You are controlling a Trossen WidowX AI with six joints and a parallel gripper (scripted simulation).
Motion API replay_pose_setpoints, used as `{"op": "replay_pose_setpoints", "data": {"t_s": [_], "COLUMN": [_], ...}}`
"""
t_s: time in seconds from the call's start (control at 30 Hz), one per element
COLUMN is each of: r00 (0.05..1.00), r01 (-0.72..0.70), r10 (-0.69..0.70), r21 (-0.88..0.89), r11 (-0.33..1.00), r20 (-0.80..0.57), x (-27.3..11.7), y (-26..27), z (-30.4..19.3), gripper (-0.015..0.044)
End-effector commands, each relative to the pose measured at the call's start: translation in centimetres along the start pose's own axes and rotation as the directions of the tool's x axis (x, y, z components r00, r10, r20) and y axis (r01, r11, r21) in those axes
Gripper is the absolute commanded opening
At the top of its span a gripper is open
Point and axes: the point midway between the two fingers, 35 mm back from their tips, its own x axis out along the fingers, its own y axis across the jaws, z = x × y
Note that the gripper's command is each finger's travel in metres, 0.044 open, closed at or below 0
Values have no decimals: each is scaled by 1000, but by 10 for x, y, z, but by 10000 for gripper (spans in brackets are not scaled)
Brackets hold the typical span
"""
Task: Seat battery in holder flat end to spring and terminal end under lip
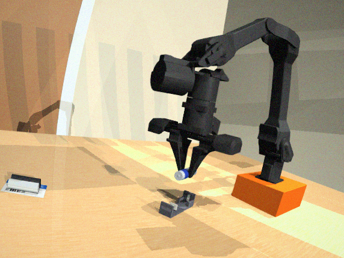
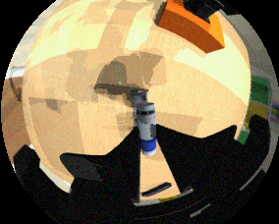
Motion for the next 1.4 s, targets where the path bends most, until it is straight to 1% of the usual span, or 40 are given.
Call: {"op": "replay_pose_setpoints", "data": {"t_s": [0.0, 0.57, 1.37], "r00": [1000, 969, 920], "r01": [0, 9, 17], "r10": [0, -11, -22], "r21": [18, 11, 17], "r11": [1000, 1000, 1000], "r20": [0, 246, 392], "x": [-1, 38, 49], "y": [1, 1, 1], "z": [-1, 6, 0], "gripper": [59, 59, 59]}}
